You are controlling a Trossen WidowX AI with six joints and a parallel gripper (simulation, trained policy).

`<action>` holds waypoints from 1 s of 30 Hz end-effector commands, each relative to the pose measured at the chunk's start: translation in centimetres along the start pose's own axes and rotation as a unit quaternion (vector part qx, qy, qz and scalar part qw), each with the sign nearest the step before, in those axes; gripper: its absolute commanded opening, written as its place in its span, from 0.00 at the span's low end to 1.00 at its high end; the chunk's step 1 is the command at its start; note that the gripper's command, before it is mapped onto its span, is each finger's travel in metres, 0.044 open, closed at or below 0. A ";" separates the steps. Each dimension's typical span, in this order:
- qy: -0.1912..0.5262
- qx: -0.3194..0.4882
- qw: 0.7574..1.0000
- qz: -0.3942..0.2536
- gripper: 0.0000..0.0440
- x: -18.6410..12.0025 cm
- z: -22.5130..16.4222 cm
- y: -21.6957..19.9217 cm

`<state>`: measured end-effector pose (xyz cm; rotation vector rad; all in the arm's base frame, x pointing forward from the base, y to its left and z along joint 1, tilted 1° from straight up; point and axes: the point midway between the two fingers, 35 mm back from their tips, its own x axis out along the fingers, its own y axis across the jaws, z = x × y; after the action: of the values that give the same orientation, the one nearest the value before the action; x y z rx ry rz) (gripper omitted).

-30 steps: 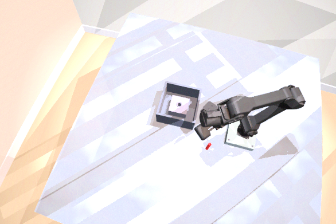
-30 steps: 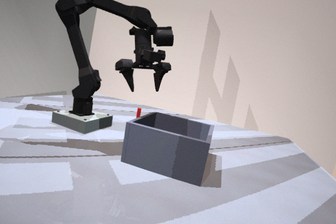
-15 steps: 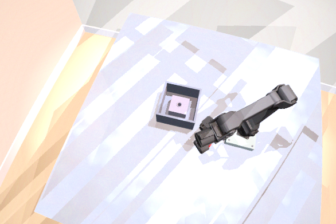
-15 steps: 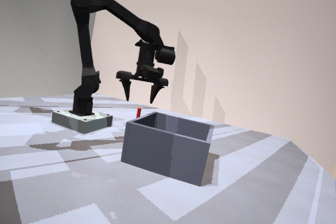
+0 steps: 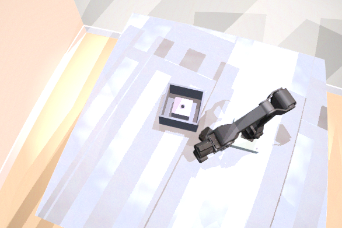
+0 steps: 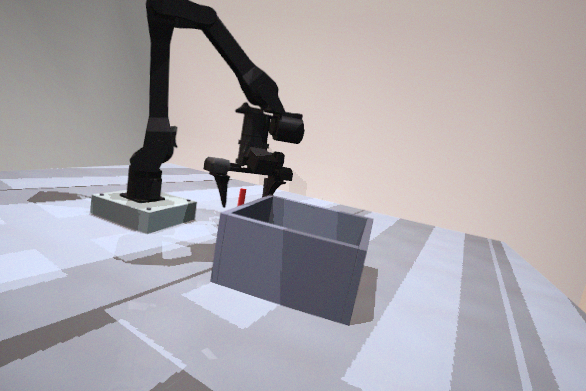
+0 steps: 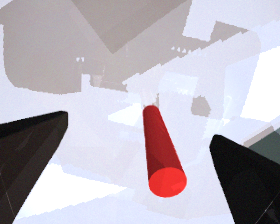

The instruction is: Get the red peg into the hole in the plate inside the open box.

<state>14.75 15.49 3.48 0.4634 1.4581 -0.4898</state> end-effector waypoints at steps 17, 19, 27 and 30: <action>0.015 0.004 0.998 -0.057 0.02 4.1 -0.2 -0.5; 0.010 0.002 0.998 -0.055 0.00 3.8 0.0 -0.1; -0.020 -0.010 0.999 -0.036 0.00 0.8 1.6 1.4; -0.030 -0.009 0.999 -0.030 0.00 -0.6 2.2 1.7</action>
<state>16.61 15.52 2.59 0.3810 1.4514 -0.5506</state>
